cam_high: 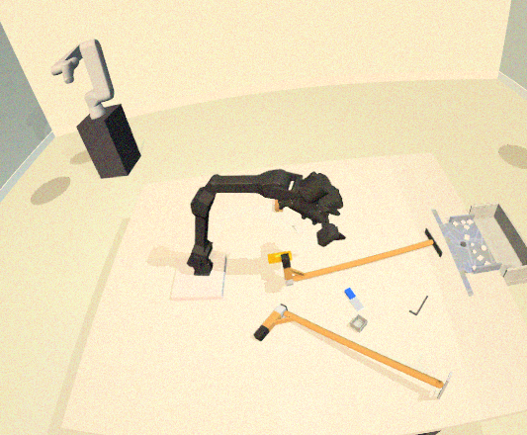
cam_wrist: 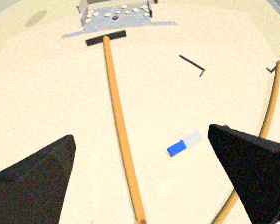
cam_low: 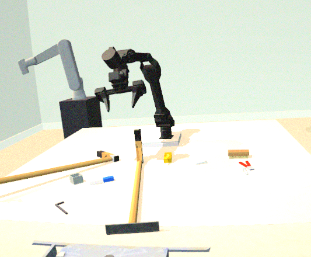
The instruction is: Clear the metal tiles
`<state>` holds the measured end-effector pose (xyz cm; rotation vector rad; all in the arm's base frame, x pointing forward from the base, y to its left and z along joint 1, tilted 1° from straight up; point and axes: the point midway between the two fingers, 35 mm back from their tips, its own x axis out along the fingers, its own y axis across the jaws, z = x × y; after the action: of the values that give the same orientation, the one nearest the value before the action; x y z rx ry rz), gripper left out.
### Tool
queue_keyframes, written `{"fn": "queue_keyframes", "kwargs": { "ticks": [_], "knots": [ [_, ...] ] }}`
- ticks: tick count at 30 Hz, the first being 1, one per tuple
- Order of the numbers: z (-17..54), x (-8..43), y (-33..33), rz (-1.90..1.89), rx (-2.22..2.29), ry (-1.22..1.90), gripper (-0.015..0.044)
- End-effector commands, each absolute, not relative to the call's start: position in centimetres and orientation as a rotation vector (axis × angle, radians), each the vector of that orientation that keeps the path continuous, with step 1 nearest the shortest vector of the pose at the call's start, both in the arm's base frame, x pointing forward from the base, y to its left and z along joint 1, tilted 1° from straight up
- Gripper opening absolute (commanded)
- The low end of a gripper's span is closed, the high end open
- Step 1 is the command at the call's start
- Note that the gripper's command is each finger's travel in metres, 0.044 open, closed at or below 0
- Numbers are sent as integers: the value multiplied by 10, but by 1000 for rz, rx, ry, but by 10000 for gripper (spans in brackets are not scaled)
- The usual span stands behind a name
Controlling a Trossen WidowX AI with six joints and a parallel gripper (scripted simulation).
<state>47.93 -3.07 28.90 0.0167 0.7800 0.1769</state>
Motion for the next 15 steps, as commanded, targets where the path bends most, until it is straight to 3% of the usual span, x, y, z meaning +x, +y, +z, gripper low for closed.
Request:
{"fn": "queue_keyframes", "kwargs": {
  "ticks": [1,15],
  "knots": [
    [296,469,-35,180,28,758,440],
    [333,431,-49,177,52,650,440]
  ]
}}
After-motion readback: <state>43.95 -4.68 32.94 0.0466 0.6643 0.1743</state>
